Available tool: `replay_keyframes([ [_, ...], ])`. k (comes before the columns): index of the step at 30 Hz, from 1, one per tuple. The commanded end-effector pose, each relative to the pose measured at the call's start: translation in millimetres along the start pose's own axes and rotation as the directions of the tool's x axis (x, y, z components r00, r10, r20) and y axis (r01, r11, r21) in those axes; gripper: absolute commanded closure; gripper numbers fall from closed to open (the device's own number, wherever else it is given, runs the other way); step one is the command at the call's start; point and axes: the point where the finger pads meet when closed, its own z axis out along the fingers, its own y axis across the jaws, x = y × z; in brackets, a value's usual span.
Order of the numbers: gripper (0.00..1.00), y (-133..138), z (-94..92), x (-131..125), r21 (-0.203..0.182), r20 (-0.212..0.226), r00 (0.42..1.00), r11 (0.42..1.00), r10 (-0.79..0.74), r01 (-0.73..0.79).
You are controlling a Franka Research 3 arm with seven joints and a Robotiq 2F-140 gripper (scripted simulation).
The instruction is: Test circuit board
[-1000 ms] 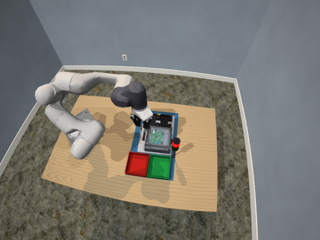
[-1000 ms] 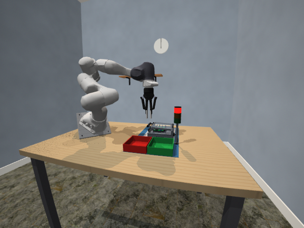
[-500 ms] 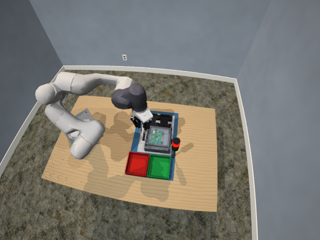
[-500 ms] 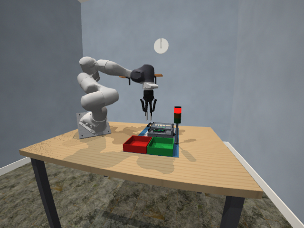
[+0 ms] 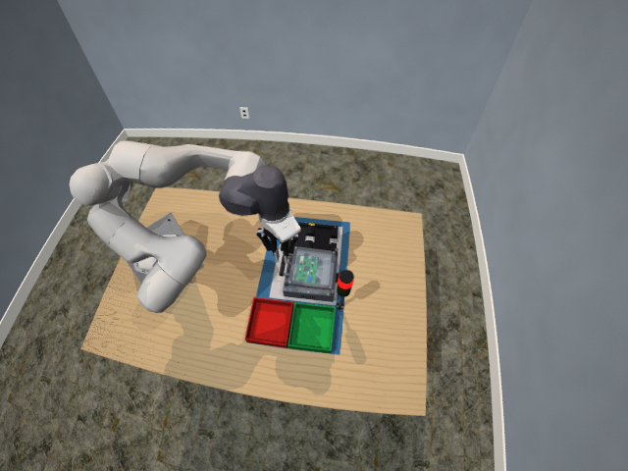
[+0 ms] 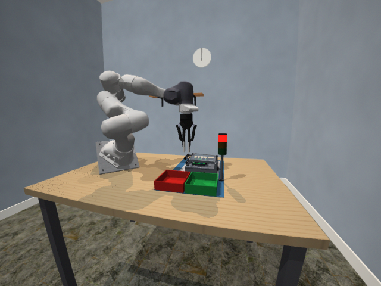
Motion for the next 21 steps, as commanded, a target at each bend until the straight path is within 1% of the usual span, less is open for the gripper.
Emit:
replay_keyframes([
  [1, 0.84, -0.8, 0.9, -0.1, 0.002, 0.001, 1.000, 1.000, -0.005, 0.005],
  [14, 0.84, -0.8, 1.6, -0.1, 0.002, 0.001, 1.000, 1.000, -0.005, 0.005],
  [21, 0.84, -1.0, 9.3, -0.1, 0.002, 0.001, 1.000, 1.000, -0.005, 0.005],
])
